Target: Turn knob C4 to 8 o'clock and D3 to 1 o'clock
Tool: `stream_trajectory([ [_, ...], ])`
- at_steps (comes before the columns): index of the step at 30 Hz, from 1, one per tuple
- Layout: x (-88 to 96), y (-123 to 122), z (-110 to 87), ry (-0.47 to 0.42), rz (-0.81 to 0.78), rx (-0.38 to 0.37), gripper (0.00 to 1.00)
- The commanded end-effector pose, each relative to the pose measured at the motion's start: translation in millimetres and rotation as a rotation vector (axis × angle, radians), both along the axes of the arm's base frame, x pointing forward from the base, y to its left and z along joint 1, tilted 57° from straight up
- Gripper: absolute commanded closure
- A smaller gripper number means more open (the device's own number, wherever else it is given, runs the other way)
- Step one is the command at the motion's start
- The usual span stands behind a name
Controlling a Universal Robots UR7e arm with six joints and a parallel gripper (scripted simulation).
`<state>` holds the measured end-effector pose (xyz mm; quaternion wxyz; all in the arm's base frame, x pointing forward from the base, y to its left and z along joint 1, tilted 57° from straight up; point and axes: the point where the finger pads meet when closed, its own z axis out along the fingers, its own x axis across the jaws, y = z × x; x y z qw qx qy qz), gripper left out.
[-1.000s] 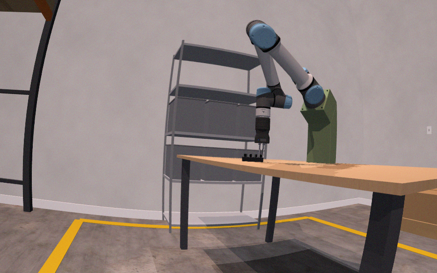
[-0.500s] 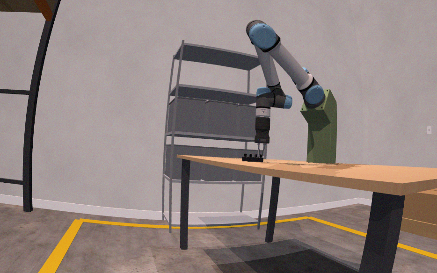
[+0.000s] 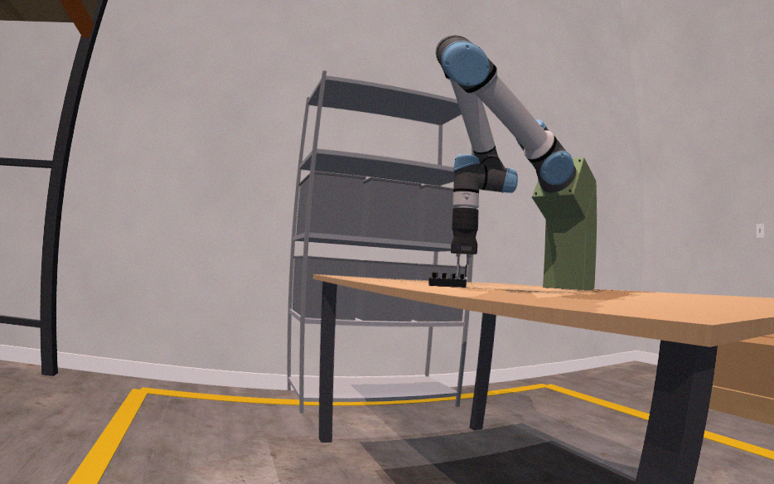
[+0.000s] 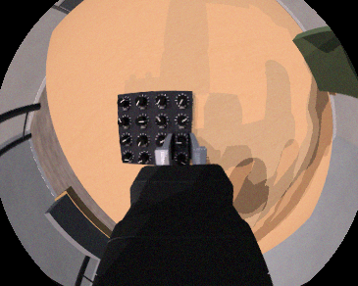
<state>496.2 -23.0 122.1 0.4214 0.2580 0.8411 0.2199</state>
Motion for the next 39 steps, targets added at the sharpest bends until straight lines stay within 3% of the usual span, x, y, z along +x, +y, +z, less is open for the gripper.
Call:
stream_trajectory([
  [1, -5.8, -0.7, 2.8, 0.000, -0.001, 0.000, 0.54],
  [18, -30.4, -5.1, 19.1, 0.000, -0.001, 0.001, 0.54],
  [39, -31.5, -6.0, 20.7, 0.000, -0.003, 0.003, 0.54],
])
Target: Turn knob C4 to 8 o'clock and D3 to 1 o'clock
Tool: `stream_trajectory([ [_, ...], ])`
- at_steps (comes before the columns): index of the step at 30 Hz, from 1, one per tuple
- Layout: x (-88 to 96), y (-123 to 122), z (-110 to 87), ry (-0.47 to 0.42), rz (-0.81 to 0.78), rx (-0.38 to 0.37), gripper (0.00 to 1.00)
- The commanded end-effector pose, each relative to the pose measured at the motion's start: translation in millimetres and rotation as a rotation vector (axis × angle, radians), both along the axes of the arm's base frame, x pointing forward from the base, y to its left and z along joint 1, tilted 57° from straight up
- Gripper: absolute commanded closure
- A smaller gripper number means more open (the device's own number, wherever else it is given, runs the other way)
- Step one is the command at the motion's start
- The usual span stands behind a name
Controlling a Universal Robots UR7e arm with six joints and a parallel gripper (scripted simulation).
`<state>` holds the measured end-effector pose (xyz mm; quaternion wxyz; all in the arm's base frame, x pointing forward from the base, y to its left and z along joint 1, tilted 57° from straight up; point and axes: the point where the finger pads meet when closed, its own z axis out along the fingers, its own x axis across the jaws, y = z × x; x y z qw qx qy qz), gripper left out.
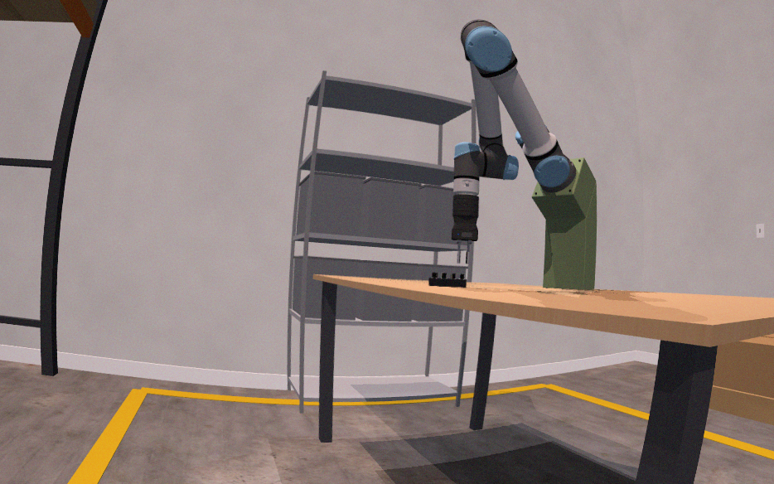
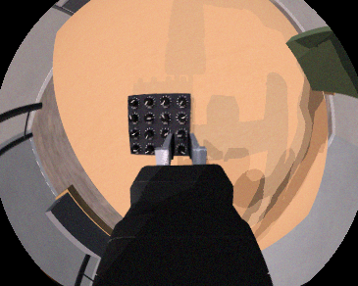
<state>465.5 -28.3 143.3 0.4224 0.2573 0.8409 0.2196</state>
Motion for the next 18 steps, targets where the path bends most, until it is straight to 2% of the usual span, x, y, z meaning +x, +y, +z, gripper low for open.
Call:
stream_trajectory([
  [1, -0.9, -0.8, -0.5, 0.003, -0.006, 0.008, 0.54],
  [9, -1.8, -1.4, -0.7, 0.010, -0.036, 0.052, 0.54],
  [18, -5.2, -3.1, -2.5, 0.042, -0.145, 0.216, 0.54],
])
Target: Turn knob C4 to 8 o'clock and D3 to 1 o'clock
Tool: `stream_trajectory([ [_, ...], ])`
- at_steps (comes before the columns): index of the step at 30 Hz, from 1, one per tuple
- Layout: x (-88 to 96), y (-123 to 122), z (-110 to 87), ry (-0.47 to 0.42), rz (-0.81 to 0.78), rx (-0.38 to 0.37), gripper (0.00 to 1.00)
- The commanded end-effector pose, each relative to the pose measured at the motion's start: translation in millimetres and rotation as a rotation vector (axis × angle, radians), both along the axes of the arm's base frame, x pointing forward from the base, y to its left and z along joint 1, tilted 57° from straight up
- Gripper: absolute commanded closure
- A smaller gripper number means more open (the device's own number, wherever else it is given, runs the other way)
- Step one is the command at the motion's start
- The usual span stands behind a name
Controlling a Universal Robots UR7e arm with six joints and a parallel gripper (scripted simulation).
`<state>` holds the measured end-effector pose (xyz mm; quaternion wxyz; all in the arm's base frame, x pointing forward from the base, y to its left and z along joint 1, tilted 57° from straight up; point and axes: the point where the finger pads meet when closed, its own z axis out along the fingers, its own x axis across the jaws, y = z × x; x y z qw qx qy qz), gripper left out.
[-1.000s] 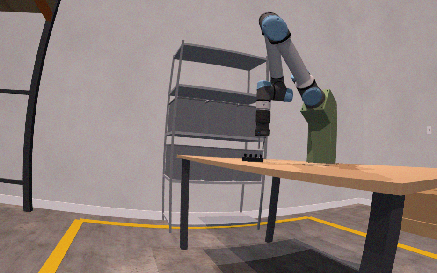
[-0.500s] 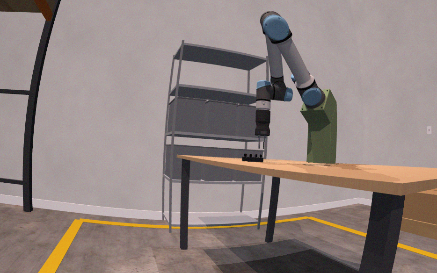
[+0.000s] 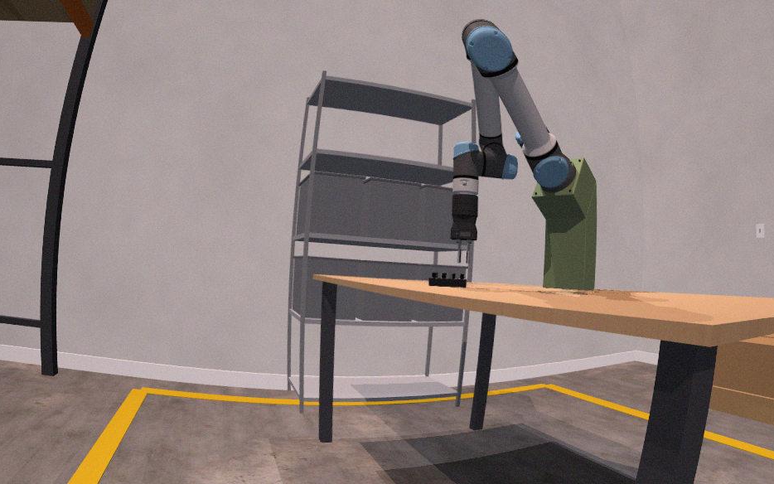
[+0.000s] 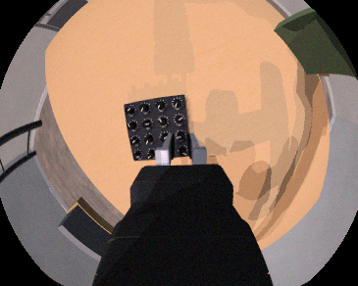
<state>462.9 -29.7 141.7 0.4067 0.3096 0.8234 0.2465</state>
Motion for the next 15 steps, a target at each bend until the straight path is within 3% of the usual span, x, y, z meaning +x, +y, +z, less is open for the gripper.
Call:
stream_trajectory([
  [1, -2.9, -1.8, -1.0, 0.025, -0.088, 0.126, 0.54],
  [3, -2.9, -1.8, -1.0, 0.025, -0.088, 0.126, 0.54],
  [5, -4.0, -2.3, -1.5, 0.036, -0.128, 0.187, 0.54],
  [15, -6.9, -3.1, -2.0, 0.067, -0.236, 0.347, 0.54],
])
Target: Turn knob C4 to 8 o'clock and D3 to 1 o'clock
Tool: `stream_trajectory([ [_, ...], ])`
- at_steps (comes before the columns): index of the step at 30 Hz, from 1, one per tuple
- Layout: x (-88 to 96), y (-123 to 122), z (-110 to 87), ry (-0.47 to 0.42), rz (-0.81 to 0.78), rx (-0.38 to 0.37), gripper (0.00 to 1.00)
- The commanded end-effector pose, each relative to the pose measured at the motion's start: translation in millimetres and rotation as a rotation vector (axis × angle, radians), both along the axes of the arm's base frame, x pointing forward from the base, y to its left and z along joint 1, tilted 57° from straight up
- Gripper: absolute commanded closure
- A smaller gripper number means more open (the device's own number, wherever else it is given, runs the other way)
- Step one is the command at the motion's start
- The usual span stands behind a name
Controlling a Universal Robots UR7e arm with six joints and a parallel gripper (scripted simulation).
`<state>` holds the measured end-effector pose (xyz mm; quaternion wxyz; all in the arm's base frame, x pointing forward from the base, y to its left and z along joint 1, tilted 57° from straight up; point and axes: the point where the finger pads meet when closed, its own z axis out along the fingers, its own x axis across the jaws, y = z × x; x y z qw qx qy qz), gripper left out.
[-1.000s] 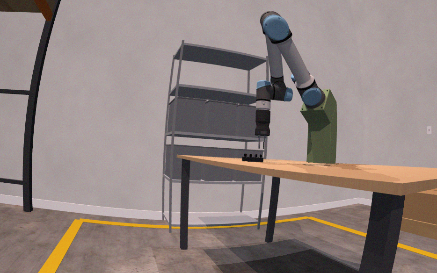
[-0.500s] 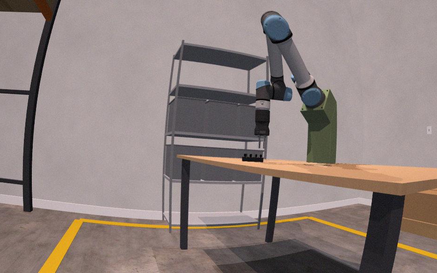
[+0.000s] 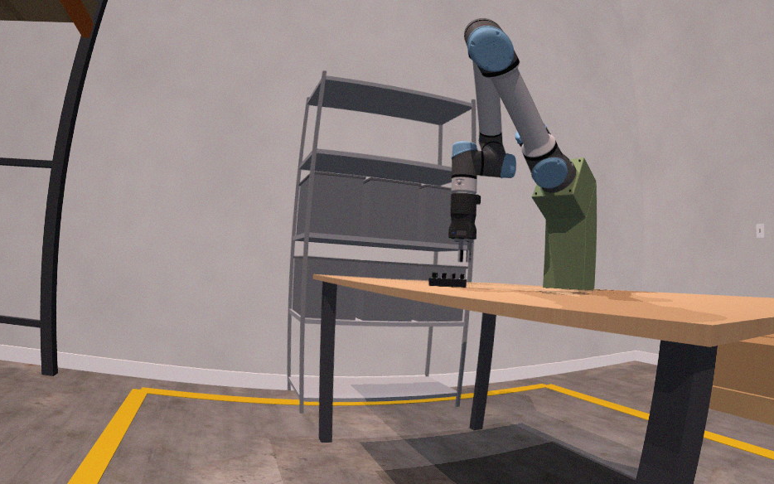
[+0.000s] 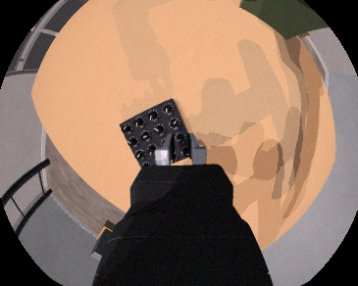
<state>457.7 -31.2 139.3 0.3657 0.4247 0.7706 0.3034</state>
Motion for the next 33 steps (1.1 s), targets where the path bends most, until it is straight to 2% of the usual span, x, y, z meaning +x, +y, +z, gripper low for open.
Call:
stream_trajectory([
  [1, -1.9, -1.7, 0.4, 0.025, -0.091, 0.124, 0.54],
  [3, -2.4, -1.8, 0.4, 0.031, -0.113, 0.157, 0.54],
  [5, -2.4, -1.8, 0.4, 0.031, -0.113, 0.157, 0.54],
  [7, -3.4, -2.0, 0.5, 0.043, -0.155, 0.219, 0.54],
  [20, -6.2, -2.2, 1.7, 0.083, -0.298, 0.433, 0.54],
  [22, -6.2, -2.2, 1.7, 0.083, -0.298, 0.433, 0.54],
  [24, -7.0, -2.0, 2.2, 0.094, -0.340, 0.495, 0.54],
  [33, -8.3, -2.0, 4.1, 0.121, -0.437, 0.642, 0.54],
])
